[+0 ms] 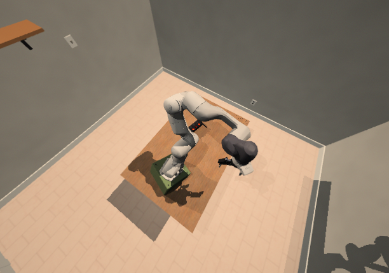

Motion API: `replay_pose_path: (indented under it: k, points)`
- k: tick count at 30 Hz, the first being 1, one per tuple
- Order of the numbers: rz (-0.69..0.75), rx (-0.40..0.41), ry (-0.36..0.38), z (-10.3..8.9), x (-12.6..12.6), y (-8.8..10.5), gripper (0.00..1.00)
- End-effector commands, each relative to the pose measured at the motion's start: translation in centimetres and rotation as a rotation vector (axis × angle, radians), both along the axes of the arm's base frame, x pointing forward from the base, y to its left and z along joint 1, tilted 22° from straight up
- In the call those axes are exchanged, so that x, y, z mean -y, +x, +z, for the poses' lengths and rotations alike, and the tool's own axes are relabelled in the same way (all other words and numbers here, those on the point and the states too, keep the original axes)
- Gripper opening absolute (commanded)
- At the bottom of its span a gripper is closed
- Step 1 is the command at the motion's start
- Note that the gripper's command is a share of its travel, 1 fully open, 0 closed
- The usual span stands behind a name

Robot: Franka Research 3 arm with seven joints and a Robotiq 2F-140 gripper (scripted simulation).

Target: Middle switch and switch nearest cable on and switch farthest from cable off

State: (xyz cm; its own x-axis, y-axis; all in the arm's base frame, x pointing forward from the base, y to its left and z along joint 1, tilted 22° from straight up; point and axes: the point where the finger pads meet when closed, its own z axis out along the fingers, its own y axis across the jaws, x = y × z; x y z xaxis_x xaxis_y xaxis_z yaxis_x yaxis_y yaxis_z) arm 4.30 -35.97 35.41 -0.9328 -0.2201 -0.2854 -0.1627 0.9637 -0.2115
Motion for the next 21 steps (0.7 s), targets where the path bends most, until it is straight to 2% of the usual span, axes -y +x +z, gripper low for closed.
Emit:
replay_pose_path:
  k: [1, 18, 21]
  points:
    - [0.0, 0.0, 0.0, 0.0, 0.0, 0.0, 1.0]
    - [0.0, 0.0, 0.0, 0.0, 0.0, 0.0, 1.0]
    - [-0.013, 0.009, 0.002, 0.5, -0.2, 1.2, 1.0]
